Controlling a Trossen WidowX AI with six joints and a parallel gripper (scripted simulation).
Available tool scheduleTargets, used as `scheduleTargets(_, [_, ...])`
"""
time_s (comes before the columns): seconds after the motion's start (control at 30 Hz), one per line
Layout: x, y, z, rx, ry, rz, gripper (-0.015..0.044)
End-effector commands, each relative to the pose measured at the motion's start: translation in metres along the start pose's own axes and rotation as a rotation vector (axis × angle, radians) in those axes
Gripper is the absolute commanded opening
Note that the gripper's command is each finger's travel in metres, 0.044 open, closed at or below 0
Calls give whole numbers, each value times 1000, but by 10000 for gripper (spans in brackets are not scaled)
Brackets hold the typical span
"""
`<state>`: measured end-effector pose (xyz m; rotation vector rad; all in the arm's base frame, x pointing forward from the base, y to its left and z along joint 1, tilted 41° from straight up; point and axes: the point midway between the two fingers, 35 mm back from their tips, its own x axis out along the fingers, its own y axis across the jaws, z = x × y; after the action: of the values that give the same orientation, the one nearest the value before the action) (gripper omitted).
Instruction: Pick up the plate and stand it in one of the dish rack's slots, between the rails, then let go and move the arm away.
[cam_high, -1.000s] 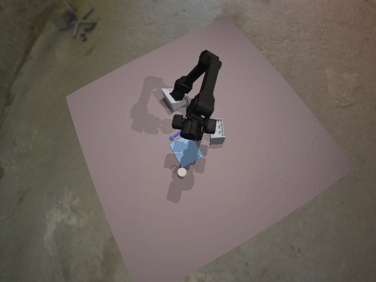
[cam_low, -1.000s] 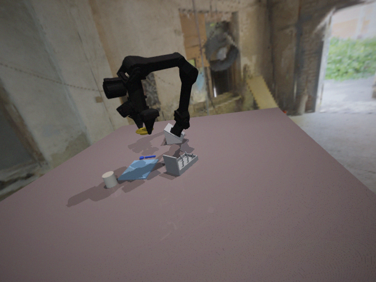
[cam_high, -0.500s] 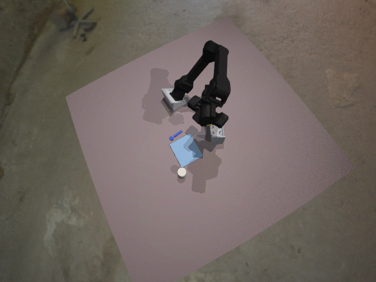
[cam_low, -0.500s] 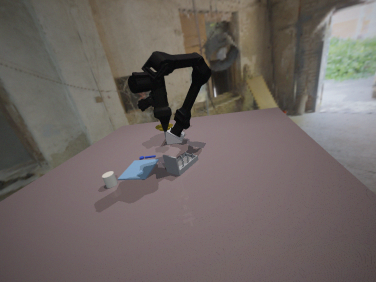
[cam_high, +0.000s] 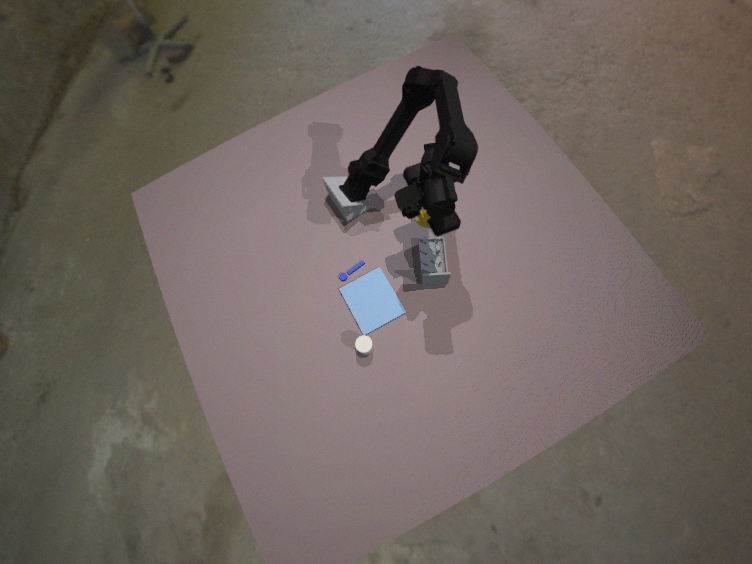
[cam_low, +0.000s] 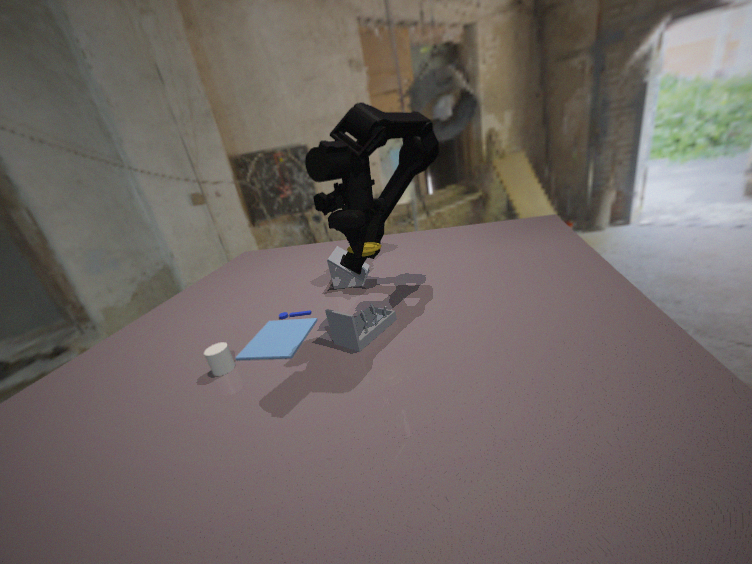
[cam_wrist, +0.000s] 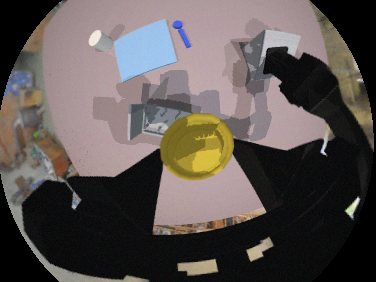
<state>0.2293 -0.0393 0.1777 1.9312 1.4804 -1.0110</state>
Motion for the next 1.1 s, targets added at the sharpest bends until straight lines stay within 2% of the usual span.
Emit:
scheduleTargets(0.0, [3, -13, -11, 117, 11, 0, 0])
scheduleTargets(0.2, [6, -33, -27, 298, 19, 3, 0])
scheduleTargets(0.43, [8, -34, -27, 295, 5, -1, 0])
scheduleTargets(1.07, [55, -45, 0, 32, -373, -45, 0])
